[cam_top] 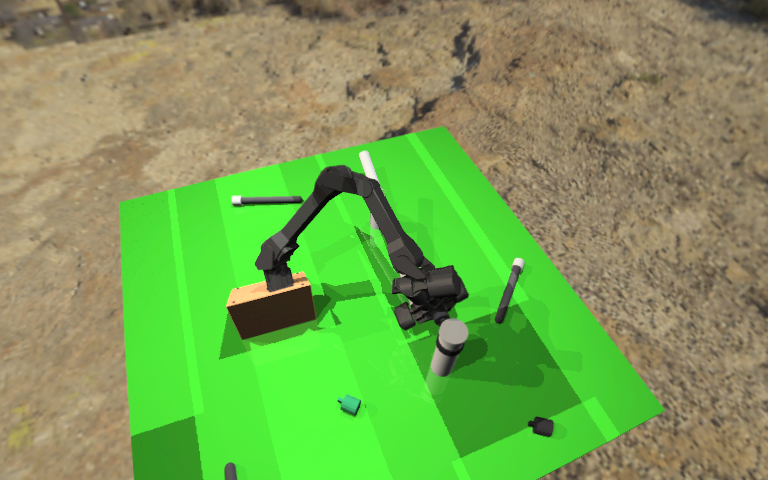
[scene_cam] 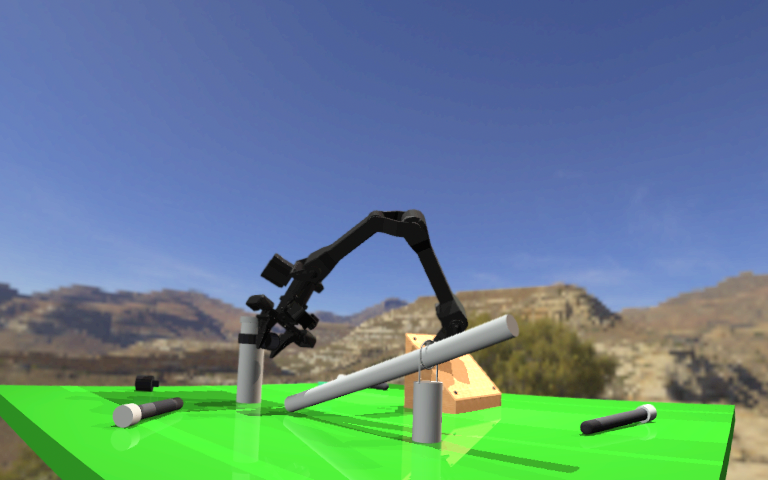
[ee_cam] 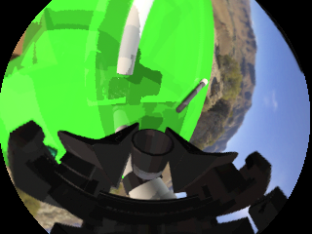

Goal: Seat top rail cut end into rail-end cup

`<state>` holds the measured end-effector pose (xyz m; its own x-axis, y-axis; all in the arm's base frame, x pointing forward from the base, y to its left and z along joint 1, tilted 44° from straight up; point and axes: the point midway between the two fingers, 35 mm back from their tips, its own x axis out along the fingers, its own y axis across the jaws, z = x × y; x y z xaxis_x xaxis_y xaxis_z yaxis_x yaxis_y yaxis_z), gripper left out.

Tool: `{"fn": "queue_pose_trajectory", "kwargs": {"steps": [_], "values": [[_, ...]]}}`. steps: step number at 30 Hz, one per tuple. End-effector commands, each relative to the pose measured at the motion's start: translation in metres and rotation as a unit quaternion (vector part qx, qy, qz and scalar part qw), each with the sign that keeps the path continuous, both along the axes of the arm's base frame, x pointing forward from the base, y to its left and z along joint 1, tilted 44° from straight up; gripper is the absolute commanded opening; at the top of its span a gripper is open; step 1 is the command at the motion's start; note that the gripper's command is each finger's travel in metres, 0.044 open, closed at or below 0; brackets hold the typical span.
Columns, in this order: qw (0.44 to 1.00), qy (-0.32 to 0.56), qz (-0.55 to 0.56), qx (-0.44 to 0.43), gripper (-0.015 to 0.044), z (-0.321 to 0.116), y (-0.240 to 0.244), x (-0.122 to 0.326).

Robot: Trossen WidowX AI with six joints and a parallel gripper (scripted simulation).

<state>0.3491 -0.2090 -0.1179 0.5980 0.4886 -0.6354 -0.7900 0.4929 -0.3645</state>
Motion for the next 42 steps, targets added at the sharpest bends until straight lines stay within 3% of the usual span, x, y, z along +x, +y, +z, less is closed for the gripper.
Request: {"fn": "queue_pose_trajectory", "kwargs": {"steps": [1, 25, 42], "values": [[1.0, -0.009, 0.011, -0.001, 0.0, -0.001, 0.0, -0.005], [0.999, -0.024, 0.027, -0.005, 0.0, 0.0, 0.001, -0.007], [0.999, -0.021, 0.024, -0.004, 0.044, 0.023, 0.001, -0.007]]}}
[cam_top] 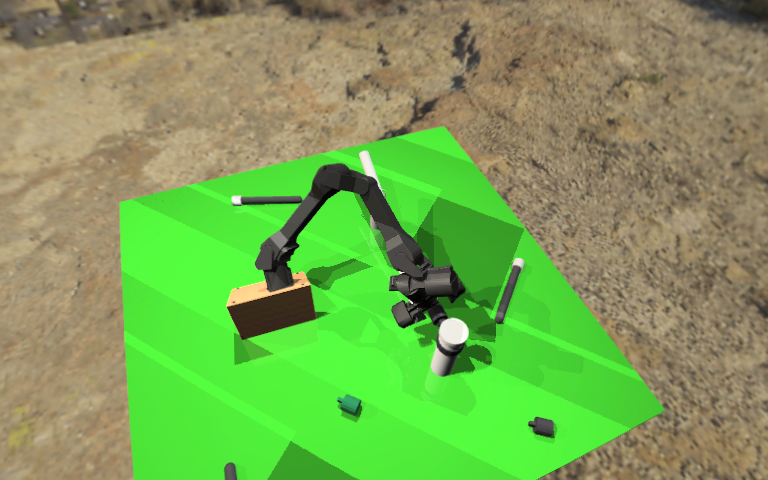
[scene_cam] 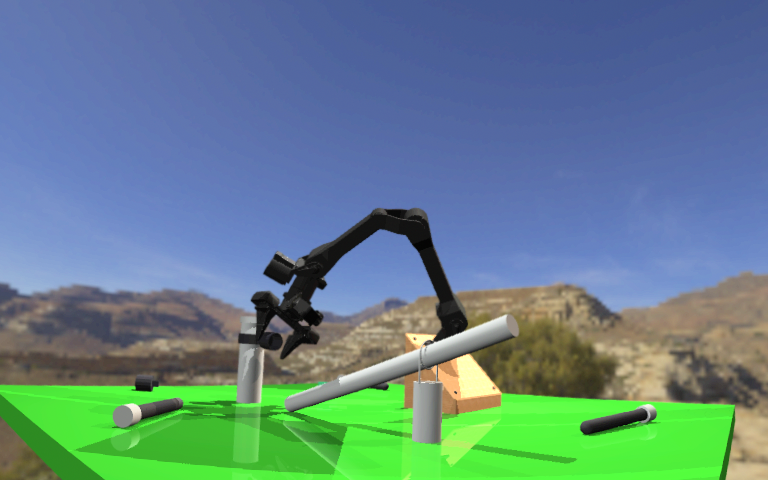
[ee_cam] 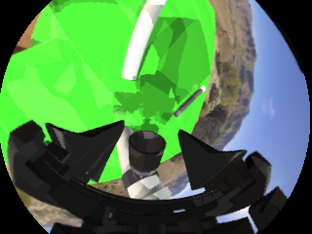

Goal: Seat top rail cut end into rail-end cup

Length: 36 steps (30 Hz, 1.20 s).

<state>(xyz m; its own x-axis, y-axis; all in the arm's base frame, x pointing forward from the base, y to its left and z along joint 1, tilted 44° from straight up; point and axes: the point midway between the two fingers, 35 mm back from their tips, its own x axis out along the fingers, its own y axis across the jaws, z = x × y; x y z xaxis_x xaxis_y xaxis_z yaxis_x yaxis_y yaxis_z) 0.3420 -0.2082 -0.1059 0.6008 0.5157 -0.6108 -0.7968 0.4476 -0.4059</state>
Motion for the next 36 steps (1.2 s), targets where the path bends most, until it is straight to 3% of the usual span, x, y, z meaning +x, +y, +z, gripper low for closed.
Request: {"fn": "queue_pose_trajectory", "kwargs": {"steps": [1, 11, 16, 22, 30, 36], "values": [[1.0, 0.003, -0.003, 0.0, 0.044, 0.015, 0.001, 0.0], [1.0, 0.002, -0.01, 0.001, 0.044, 0.044, -0.001, 0.002], [0.978, 0.109, -0.135, 0.118, 0.044, 0.081, 0.002, 0.001], [0.88, 0.247, -0.303, 0.27, 0.044, 0.13, 0.011, -0.004], [0.667, 0.38, -0.479, 0.426, 0.044, 0.187, 0.03, -0.017], [0.661, 0.383, -0.482, 0.429, 0.044, 0.188, 0.03, -0.018]]}}
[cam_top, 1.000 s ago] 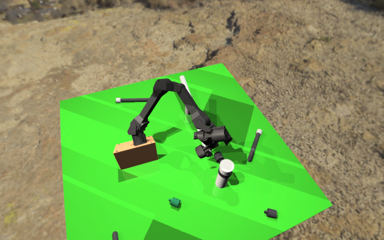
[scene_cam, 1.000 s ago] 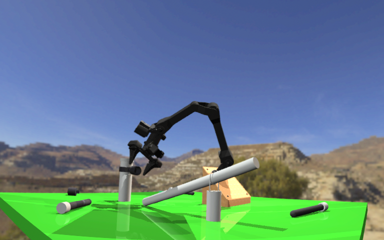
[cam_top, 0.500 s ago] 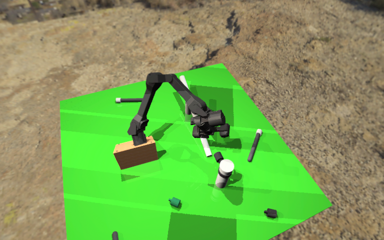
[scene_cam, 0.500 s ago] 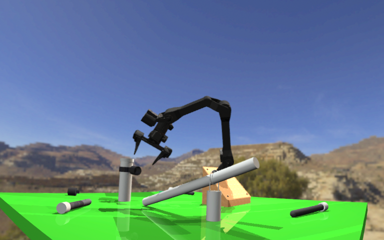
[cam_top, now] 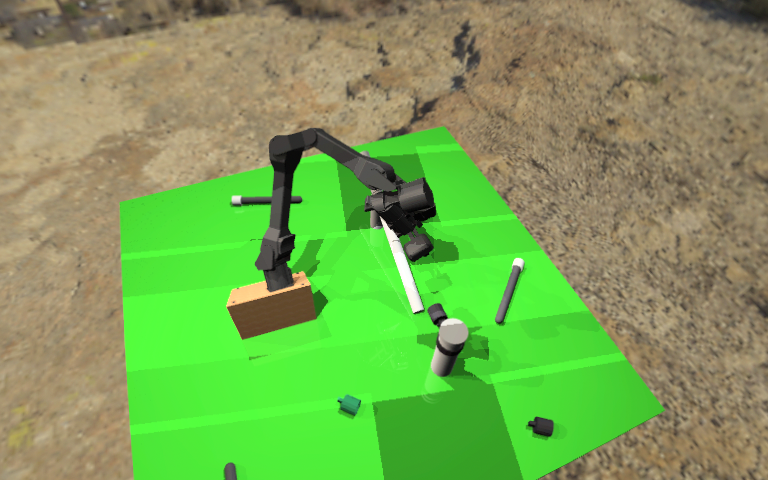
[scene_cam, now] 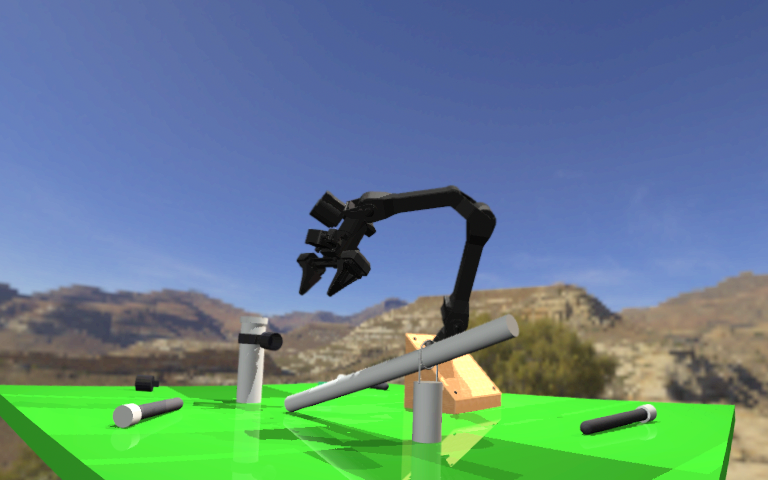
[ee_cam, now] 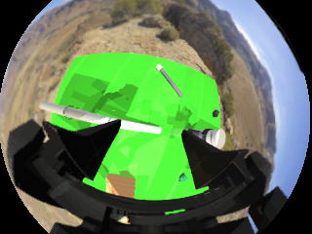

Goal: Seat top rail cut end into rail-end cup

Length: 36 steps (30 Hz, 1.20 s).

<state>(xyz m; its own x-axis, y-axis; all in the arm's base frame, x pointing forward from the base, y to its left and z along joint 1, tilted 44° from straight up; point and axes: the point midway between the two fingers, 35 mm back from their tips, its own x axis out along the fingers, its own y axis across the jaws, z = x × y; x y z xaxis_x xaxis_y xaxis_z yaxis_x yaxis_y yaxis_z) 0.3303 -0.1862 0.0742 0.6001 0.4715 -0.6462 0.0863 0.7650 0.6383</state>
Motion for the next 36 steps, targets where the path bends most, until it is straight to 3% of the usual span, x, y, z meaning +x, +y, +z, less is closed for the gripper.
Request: {"fn": "queue_pose_trajectory", "kwargs": {"steps": [1, 9, 15, 20, 28, 36], "values": [[0.998, 0.04, -0.043, 0.039, 0.044, 0.008, 0.008, -0.006], [0.999, 0.034, -0.022, 0.027, 0.044, 0.007, 0.011, -0.004], [0.981, -0.036, 0.175, -0.077, 0.044, -0.004, 0.039, 0.01], [0.905, -0.126, 0.375, -0.159, 0.044, -0.016, 0.069, 0.02], [0.698, -0.281, 0.62, -0.224, 0.044, -0.031, 0.115, 0.029], [0.692, -0.284, 0.624, -0.224, 0.044, -0.031, 0.116, 0.029]]}}
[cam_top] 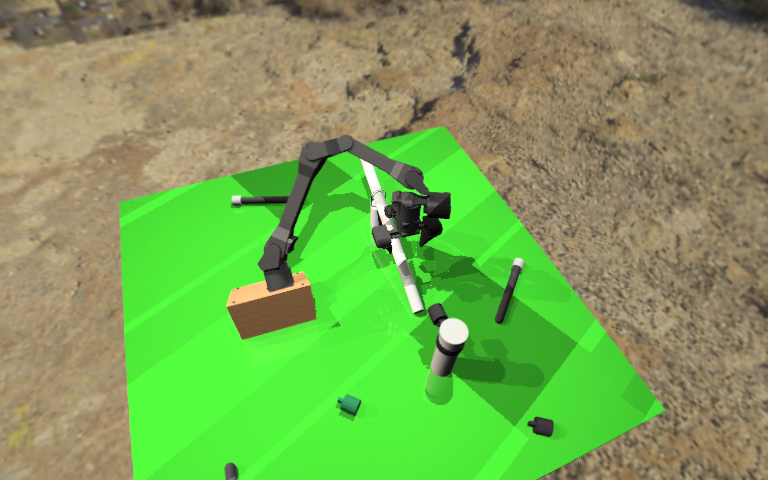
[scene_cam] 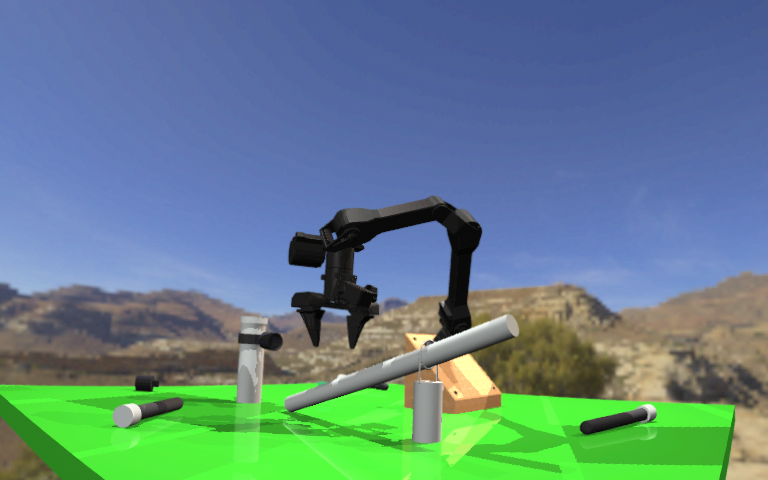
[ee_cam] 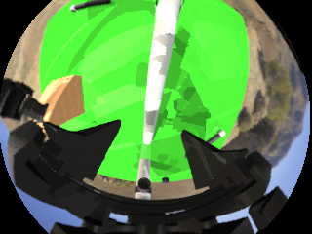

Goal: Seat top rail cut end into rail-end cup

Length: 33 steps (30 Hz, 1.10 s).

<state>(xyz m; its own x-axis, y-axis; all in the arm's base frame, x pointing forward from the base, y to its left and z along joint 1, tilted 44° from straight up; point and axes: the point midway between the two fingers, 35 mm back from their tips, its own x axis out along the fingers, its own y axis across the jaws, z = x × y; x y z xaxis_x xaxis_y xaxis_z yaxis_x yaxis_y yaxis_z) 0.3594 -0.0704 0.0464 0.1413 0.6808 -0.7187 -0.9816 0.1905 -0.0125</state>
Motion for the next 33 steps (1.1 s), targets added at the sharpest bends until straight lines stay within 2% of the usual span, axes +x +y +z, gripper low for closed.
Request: {"fn": "queue_pose_trajectory", "kwargs": {"steps": [1, 8, 33], "values": [[1.0, -0.008, 0.021, -0.004, 0.044, -0.003, 0.0, 0.0], [1.0, -0.008, 0.021, -0.003, 0.044, -0.029, 0.024, 0.004], [1.0, -0.008, 0.021, -0.003, 0.044, -0.053, 0.047, 0.009]]}}
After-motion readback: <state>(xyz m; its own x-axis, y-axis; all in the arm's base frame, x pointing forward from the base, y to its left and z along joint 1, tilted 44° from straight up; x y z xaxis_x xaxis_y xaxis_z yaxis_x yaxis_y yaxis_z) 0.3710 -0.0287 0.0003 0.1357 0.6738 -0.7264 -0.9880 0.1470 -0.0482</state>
